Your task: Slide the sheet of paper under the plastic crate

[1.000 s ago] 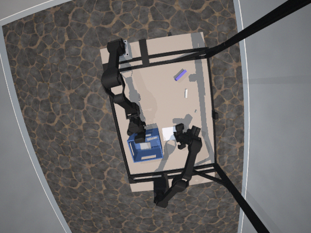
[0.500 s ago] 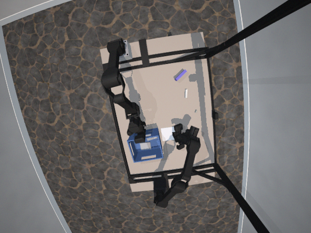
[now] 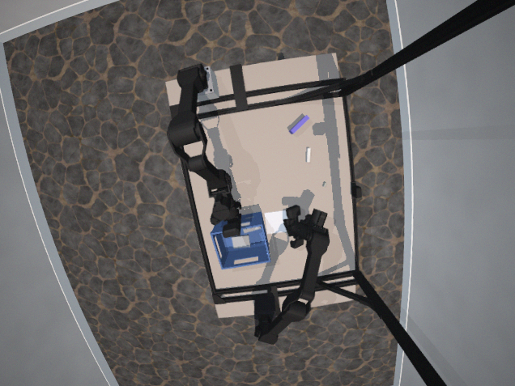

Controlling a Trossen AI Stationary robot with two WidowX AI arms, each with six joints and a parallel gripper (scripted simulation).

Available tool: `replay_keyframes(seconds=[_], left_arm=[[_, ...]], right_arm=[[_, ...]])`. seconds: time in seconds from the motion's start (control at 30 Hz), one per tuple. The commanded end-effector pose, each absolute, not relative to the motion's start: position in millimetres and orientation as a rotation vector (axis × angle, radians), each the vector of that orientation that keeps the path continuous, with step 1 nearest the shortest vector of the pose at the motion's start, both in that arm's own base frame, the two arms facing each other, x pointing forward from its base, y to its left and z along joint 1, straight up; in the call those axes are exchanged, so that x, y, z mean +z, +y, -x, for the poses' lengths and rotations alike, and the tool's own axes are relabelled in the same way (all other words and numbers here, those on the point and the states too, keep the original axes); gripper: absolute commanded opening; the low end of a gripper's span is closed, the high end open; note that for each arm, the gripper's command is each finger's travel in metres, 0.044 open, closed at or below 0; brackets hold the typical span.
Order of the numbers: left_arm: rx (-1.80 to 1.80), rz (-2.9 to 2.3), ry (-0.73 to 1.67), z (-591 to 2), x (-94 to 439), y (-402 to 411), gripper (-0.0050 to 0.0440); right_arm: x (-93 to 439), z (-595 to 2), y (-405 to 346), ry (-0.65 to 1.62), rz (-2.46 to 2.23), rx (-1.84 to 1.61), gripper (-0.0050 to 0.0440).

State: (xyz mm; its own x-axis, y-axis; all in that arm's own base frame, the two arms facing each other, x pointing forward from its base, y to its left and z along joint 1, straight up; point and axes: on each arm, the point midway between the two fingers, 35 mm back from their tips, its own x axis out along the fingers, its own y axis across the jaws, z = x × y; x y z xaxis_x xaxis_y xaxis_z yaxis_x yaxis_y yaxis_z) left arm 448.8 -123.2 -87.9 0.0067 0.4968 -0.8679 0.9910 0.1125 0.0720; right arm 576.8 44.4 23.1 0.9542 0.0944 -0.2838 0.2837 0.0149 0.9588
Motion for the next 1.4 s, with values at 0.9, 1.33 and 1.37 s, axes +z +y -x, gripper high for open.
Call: replay_keyframes(seconds=[0.9, 1.33, 1.37], left_arm=[[-0.802, -1.491, 1.629, -440, -96, -97, 0.006], [-0.802, -1.491, 1.629, -439, -96, -90, 0.006], [-0.802, -1.491, 1.629, -439, -96, -90, 0.006]], right_arm=[[66, -587, 45, 0.222, -1.567, -0.067, 0.0], [66, -587, 45, 0.222, -1.567, -0.067, 0.0], [66, -587, 45, 0.222, -1.567, -0.067, 0.0]])
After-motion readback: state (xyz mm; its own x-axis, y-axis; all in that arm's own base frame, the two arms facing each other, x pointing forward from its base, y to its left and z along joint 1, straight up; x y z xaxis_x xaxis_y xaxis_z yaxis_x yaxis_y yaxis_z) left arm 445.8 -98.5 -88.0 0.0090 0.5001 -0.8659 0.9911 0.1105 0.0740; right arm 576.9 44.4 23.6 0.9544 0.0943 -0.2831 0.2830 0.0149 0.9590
